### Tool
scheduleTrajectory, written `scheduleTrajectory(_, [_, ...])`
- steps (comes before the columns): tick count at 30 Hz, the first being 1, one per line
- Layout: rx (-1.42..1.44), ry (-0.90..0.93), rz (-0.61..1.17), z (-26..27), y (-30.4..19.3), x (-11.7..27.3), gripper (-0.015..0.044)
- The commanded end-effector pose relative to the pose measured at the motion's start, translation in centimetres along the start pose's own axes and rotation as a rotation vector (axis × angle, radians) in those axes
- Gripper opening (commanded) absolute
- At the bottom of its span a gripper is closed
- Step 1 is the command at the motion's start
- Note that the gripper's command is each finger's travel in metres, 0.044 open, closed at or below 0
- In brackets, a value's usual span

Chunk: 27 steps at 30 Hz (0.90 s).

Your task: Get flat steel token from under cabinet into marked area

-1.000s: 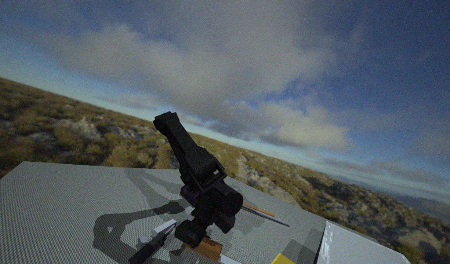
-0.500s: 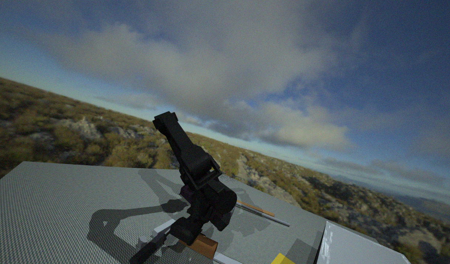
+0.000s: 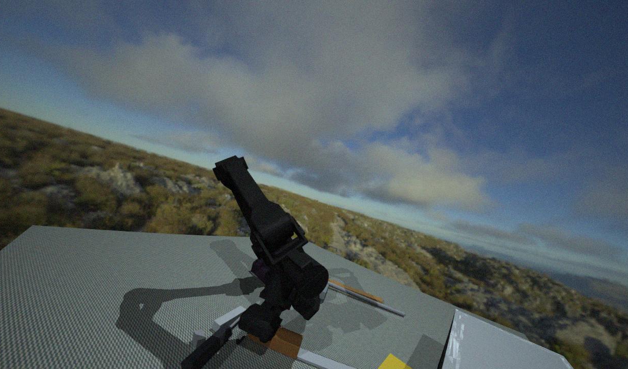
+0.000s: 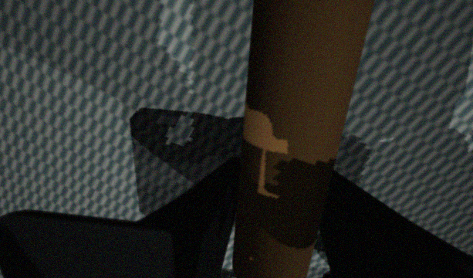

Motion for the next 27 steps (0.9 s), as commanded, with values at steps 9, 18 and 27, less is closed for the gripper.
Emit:
scheduleTrajectory(9, [0.074,0.001,-0.003,-0.7,-0.1,0.1,0.0000])
scheduleTrajectory(18, [0.087,0.000,-0.004,-1.9,-0.1,0.1,0.0000])
scheduleTrajectory(27, [0.094,-0.001,-0.004,-3.2,-0.1,0.1,0.0000])
Point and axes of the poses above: the point midway between the two fingers, 35 mm back from their tips, its own x axis back along the fingers, its own z axis across the jaws, y = z × x, the point moved 4 cm from there along x, back along the fingers, and after that the axes turned 15 degrees about -x, right-handed, at the moved point
